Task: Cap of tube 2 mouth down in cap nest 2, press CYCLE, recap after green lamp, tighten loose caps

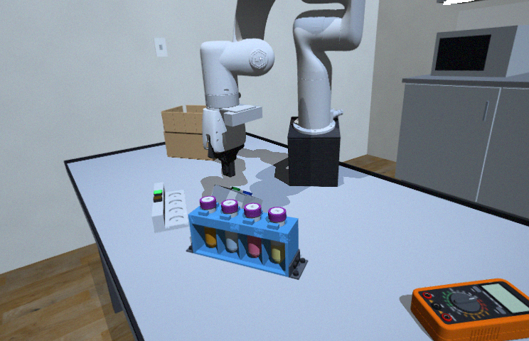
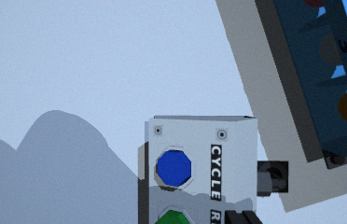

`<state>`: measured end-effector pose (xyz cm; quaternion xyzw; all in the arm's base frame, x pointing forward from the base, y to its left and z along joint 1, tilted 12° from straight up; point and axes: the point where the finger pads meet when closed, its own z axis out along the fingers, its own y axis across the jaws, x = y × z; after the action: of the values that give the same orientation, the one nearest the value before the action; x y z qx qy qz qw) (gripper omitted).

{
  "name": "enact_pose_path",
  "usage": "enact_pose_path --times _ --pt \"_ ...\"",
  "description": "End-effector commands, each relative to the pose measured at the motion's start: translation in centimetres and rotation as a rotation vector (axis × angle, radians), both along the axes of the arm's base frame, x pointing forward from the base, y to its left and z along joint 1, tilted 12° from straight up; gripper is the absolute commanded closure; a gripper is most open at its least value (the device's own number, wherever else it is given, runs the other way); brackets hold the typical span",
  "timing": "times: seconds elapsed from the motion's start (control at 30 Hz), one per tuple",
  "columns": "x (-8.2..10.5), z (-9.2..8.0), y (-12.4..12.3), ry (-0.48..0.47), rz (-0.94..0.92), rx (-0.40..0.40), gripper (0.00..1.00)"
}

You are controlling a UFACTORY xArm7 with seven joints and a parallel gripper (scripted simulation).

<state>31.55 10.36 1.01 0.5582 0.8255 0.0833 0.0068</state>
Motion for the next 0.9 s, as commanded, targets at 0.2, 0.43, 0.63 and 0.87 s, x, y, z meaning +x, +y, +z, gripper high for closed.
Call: enact_pose_path --times 0.2,0.43,0.63,0.87 --pt "-2.3 -3.0 -2.9 -0.012 0.007 0.04 1.0" --pt "-2.3 -3.0 -2.9 -0.012 0.007 0.04 1.0" --pt "-2.1 -4.5 -2.7 -0.012 0.007 0.04 1.0" --pt "-2.1 -4.8 -2.6 -0.012 0.007 0.04 1.0"
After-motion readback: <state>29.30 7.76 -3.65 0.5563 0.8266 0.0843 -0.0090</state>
